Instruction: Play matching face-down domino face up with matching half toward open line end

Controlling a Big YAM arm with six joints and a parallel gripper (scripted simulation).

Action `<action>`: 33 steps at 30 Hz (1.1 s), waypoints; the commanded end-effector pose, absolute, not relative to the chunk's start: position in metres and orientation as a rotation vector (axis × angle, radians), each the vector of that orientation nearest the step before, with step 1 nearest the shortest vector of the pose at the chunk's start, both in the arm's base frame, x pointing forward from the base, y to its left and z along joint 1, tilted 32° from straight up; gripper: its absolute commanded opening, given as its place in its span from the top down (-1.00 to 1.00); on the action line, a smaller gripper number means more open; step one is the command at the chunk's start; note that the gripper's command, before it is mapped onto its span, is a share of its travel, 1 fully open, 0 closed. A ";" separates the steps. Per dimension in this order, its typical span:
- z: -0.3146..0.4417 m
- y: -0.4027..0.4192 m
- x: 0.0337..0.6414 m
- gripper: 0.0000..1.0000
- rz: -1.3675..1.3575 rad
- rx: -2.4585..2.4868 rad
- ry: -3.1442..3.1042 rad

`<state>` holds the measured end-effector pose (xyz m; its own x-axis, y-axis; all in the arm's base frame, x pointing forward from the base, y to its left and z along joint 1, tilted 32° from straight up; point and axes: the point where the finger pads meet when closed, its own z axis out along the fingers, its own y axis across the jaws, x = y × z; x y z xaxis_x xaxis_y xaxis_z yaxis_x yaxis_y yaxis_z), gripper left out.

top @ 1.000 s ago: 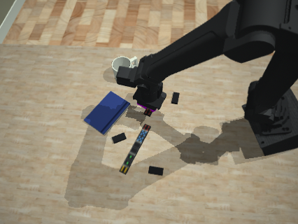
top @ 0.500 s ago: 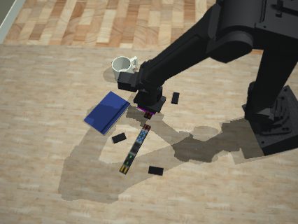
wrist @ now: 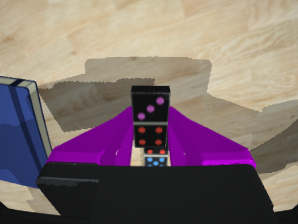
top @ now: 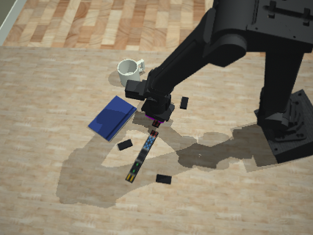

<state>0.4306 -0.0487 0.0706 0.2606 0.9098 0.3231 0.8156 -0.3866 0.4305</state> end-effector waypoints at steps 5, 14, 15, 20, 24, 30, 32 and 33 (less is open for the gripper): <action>0.060 -0.044 0.439 0.59 0.797 2.356 1.608; 0.059 -0.045 0.438 0.59 0.793 2.356 1.619; 0.059 -0.045 0.438 0.59 0.793 2.357 1.618; 0.058 -0.044 0.439 0.59 0.794 2.360 1.611; 0.058 -0.044 0.439 0.59 0.794 2.360 1.611; 0.059 -0.045 0.438 0.59 0.792 2.358 1.619; 0.058 -0.044 0.438 0.59 0.791 2.359 1.618; 0.058 -0.044 0.438 0.59 0.791 2.360 1.618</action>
<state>0.4366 -0.0449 0.0568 0.2672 0.9068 0.3262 0.8172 -0.3926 0.4220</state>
